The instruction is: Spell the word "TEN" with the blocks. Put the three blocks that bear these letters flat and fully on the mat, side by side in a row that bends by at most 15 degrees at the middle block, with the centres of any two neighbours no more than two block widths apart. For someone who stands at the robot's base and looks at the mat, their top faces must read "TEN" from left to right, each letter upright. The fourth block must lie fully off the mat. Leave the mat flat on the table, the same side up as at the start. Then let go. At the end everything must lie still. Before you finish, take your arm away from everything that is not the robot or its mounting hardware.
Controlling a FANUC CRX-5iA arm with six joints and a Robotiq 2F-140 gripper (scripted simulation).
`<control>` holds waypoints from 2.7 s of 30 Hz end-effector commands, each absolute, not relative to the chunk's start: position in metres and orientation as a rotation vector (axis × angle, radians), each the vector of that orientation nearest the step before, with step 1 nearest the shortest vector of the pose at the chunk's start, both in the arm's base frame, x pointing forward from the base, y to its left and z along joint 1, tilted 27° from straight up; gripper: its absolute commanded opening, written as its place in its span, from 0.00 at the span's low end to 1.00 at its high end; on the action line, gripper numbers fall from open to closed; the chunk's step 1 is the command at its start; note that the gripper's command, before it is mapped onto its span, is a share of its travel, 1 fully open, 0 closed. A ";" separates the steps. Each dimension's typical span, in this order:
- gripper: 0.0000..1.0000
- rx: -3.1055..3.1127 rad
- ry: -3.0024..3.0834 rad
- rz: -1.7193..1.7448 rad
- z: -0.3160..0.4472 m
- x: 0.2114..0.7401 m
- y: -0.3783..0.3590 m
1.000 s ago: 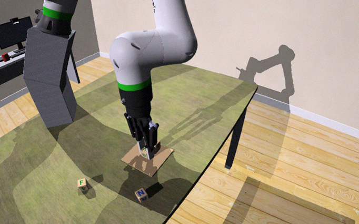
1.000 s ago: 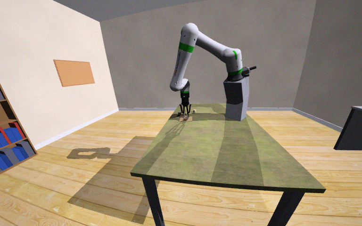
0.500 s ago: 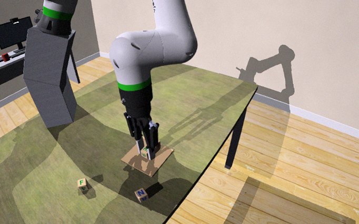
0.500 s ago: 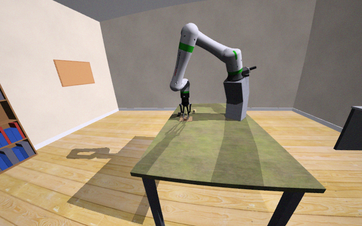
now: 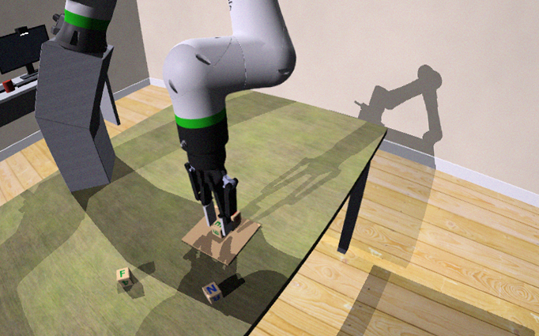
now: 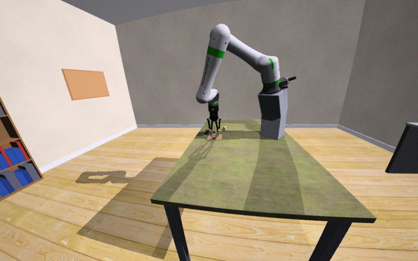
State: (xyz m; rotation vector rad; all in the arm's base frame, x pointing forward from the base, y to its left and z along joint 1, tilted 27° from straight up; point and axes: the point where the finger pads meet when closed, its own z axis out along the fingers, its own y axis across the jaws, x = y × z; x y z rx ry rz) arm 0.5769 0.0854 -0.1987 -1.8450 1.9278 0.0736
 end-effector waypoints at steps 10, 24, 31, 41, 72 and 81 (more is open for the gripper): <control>0.28 -1.845 1.928 0.073 -0.146 0.560 0.064; 1.00 -1.845 1.928 0.073 -0.132 0.555 0.059; 1.00 -1.845 1.928 0.073 -0.132 0.555 0.059; 1.00 -1.845 1.928 0.073 -0.132 0.555 0.059; 0.40 -1.494 2.224 0.183 -0.161 0.655 -0.082; 0.40 -1.494 2.224 0.183 -0.161 0.655 -0.082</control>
